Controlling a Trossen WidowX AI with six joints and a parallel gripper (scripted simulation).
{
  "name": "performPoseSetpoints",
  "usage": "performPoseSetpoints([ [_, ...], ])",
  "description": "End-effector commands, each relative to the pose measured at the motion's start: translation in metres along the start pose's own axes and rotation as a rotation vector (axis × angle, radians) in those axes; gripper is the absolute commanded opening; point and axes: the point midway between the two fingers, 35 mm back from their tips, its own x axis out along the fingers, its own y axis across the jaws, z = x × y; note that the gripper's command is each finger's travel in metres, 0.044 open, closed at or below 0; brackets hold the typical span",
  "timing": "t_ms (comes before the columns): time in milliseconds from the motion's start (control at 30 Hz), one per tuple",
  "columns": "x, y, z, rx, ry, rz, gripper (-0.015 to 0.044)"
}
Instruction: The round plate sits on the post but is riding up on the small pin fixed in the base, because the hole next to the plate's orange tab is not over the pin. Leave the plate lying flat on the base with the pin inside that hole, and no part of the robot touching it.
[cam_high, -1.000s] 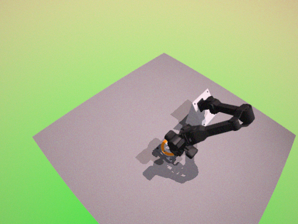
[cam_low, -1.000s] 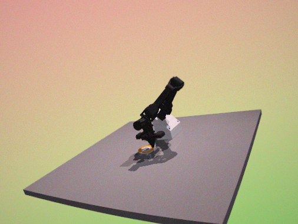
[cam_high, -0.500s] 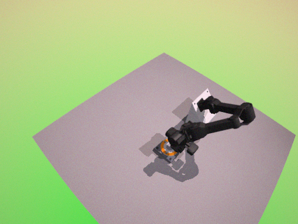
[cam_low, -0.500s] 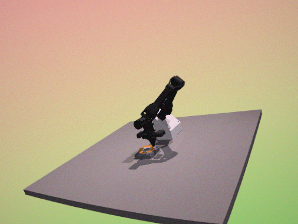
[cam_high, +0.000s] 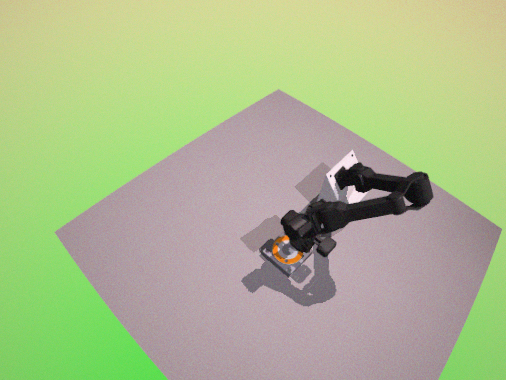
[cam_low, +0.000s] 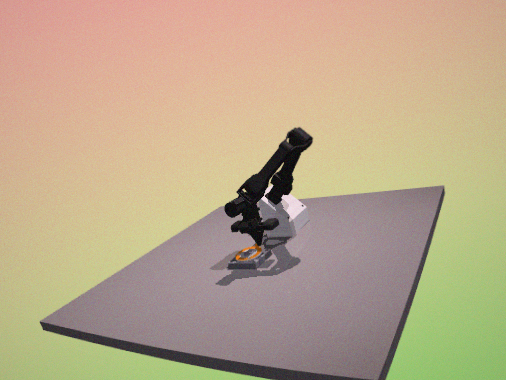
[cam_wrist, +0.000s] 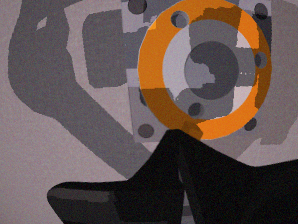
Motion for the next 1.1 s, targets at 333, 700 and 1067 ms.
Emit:
performPoseSetpoints([
  [333, 0.000, -0.013, -0.008, 0.003, 0.004, -0.004, 0.0000],
  [700, -0.008, -0.017, -0.008, 0.003, 0.004, -0.006, 0.0000],
  [1067, -0.035, -0.017, -0.012, 0.010, 0.004, -0.003, 0.0000],
])
